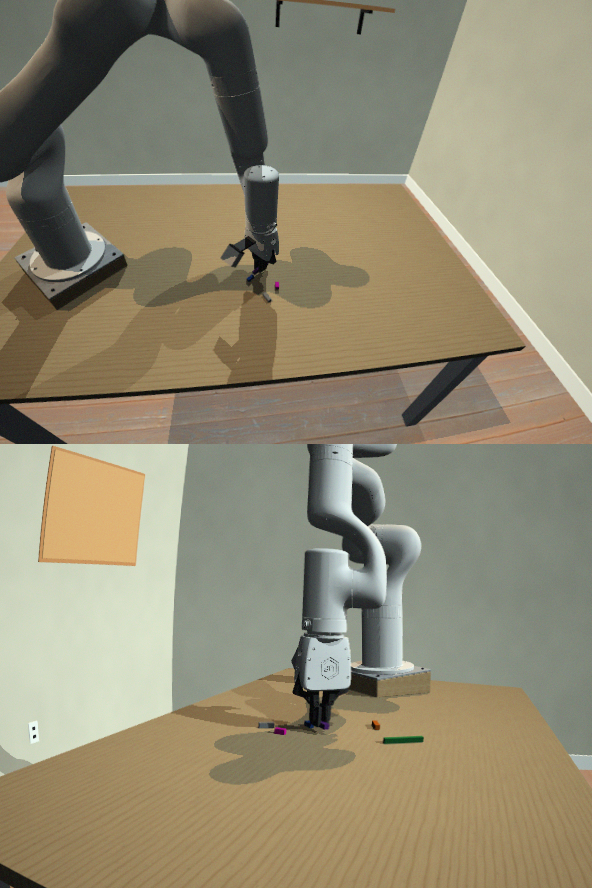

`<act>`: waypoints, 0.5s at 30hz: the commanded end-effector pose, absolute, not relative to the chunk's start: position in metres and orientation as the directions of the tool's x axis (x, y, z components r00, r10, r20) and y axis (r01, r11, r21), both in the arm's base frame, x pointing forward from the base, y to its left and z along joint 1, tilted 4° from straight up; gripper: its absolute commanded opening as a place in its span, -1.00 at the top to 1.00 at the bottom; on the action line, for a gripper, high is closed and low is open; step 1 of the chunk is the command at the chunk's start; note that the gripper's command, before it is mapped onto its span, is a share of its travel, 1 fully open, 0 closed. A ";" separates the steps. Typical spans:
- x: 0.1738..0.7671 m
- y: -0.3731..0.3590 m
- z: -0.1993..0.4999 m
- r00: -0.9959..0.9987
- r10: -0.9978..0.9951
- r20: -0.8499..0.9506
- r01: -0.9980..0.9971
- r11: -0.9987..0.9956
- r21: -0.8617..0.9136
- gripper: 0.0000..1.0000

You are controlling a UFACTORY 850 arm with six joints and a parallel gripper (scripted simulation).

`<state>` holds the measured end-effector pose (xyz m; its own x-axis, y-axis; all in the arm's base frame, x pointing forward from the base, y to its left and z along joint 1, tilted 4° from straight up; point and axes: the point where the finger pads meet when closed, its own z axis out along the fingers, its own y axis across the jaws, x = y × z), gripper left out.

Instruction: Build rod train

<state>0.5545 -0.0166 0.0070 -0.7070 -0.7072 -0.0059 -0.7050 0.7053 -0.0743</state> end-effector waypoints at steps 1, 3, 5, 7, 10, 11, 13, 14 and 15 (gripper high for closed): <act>0.555 -0.017 0.008 -0.707 -0.707 -0.007 -0.705 0.705 -0.076 0.92; 0.555 -0.017 0.007 -0.707 -0.707 -0.007 -0.705 0.705 -0.076 0.92; 0.555 -0.017 0.007 -0.707 -0.707 -0.007 -0.705 0.705 -0.076 0.92; 0.556 -0.017 0.005 -0.707 -0.707 -0.007 -0.705 0.705 -0.076 0.92; 0.556 -0.017 0.003 -0.707 -0.707 -0.007 -0.705 0.705 -0.076 0.92; 0.556 -0.017 0.002 -0.707 -0.707 -0.007 -0.705 0.705 -0.076 0.92; 0.556 -0.017 0.000 -0.707 -0.707 -0.007 -0.705 0.705 -0.076 0.92; 0.556 -0.017 -0.001 -0.707 -0.707 -0.007 -0.705 0.705 -0.076 0.92; 0.556 -0.017 -0.002 -0.707 -0.707 -0.007 -0.705 0.705 -0.076 0.92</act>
